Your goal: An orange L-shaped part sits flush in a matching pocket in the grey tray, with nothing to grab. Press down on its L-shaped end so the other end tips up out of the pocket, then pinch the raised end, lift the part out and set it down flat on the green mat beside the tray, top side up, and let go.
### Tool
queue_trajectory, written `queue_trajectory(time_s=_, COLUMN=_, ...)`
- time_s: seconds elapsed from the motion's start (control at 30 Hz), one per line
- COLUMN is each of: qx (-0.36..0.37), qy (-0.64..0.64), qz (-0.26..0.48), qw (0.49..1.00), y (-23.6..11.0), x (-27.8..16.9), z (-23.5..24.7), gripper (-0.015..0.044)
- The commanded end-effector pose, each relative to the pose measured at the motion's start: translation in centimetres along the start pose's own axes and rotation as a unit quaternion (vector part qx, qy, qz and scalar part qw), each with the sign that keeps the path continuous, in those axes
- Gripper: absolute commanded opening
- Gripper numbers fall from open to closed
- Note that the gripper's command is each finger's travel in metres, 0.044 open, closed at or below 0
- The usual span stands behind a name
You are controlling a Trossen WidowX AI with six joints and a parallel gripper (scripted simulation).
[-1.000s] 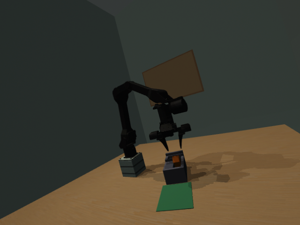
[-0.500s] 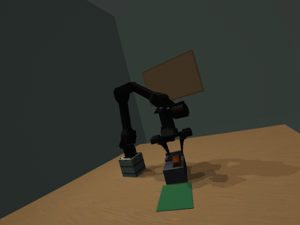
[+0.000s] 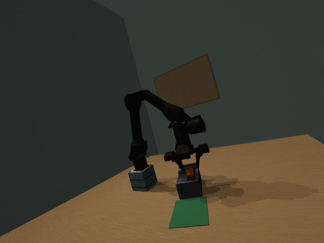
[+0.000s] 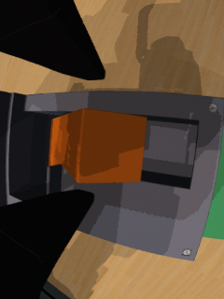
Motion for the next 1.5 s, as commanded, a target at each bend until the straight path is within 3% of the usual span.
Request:
queue_trajectory(time_s=0.0, qx=-0.003, qy=0.001, qz=0.005, qw=1.000, y=1.0, x=-0.3, z=-0.3, gripper=0.0280)
queue_trajectory(time_s=0.23, qx=-0.003, qy=0.001, qz=0.005, qw=1.000, y=1.4, x=-0.3, z=-0.3, gripper=0.0280)
queue_trajectory(time_s=0.4, qx=-0.001, qy=0.000, qz=0.001, qw=1.000, y=1.0, x=-0.1, z=-0.1, gripper=0.0149)
queue_trajectory(time_s=0.73, qx=-0.001, qy=0.000, qz=0.001, qw=1.000, y=1.0, x=-0.1, z=-0.1, gripper=0.0082)
queue_trajectory(time_s=0.83, qx=-0.001, qy=0.000, qz=0.001, qw=1.000, y=1.0, x=-0.1, z=-0.1, gripper=0.0003)
queue_trajectory(time_s=1.47, qx=-0.003, qy=0.001, qz=0.004, qw=1.000, y=-0.9, x=-0.2, z=-0.2, gripper=0.0000)
Point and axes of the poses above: the point midway between the two fingers, 35 mm back from their tips, its own y axis out along the fingers, its own z axis across the jaws, x = y × z, the point moved 1 cm from there along -y, back along the fingers, and after that the axes turned 14 degrees about -y, right-handed, at the moved point
